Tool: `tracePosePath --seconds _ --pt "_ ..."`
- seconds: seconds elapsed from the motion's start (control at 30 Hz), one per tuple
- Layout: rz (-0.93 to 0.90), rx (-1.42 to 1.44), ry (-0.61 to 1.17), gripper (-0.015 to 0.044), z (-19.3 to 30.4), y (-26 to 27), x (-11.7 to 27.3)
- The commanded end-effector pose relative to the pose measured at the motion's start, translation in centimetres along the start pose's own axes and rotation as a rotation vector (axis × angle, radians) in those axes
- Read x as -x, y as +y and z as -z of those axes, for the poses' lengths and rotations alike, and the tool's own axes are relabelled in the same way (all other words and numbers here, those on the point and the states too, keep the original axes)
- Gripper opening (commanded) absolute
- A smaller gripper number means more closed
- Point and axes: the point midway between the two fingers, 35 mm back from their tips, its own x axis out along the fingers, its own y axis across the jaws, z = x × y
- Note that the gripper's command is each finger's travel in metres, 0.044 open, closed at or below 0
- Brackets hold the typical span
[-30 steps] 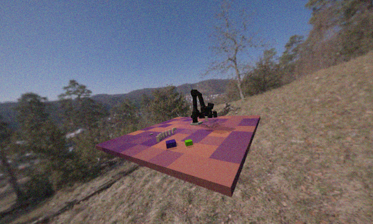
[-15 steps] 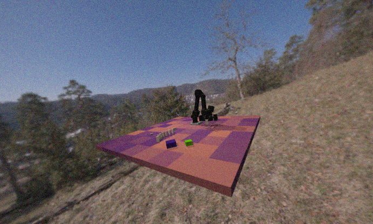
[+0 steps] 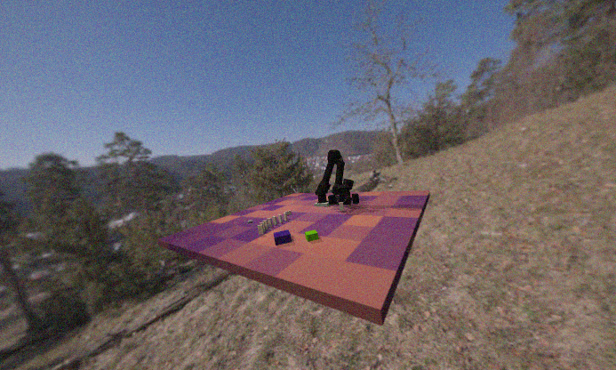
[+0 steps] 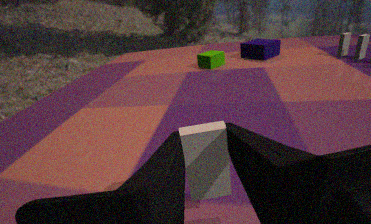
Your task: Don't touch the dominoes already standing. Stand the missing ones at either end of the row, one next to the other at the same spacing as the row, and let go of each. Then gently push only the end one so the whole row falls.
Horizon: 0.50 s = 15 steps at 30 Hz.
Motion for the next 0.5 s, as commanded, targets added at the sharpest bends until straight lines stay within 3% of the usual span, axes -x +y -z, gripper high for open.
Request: tracePosePath --seconds 0.0,0.47 --pt "0.003 0.005 -0.001 0.0107 0.6 -0.3 0.0" --pt "0.003 0.008 -0.001 0.0107 1.7 -0.7 0.0"
